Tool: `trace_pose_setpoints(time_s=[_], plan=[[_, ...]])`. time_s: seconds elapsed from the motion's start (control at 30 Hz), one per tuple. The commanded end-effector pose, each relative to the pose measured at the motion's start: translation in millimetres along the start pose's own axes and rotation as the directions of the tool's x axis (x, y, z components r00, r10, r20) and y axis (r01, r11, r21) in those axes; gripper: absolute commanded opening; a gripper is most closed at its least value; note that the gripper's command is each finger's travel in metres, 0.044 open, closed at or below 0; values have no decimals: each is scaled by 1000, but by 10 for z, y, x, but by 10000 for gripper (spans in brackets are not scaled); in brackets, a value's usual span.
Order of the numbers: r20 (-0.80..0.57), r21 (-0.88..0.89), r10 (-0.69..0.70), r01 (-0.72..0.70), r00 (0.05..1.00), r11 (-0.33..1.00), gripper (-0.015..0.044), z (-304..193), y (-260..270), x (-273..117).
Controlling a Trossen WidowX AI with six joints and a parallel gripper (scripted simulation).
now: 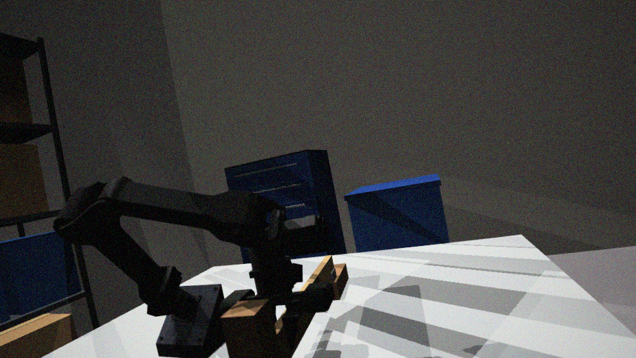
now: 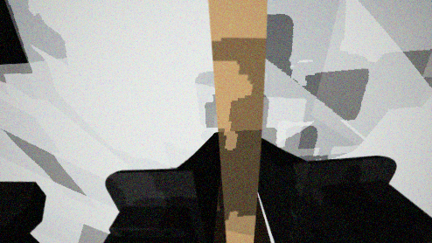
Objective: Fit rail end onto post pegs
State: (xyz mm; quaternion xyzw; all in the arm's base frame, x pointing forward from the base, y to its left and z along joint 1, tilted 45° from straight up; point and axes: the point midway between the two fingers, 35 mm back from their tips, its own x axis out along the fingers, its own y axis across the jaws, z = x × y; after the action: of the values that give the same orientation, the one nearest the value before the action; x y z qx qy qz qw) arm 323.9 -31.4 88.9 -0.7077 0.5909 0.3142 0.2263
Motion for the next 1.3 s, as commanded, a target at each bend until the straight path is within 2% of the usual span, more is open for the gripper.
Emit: trace_pose_setpoints(time_s=[0.0, 1.27], plan=[[-5, -1, -2, 2, 1000, 1000, 0, 8, -2, -14], [-5, 0, -3, 3, 1000, 1000, 0, -65, -6, -16]])
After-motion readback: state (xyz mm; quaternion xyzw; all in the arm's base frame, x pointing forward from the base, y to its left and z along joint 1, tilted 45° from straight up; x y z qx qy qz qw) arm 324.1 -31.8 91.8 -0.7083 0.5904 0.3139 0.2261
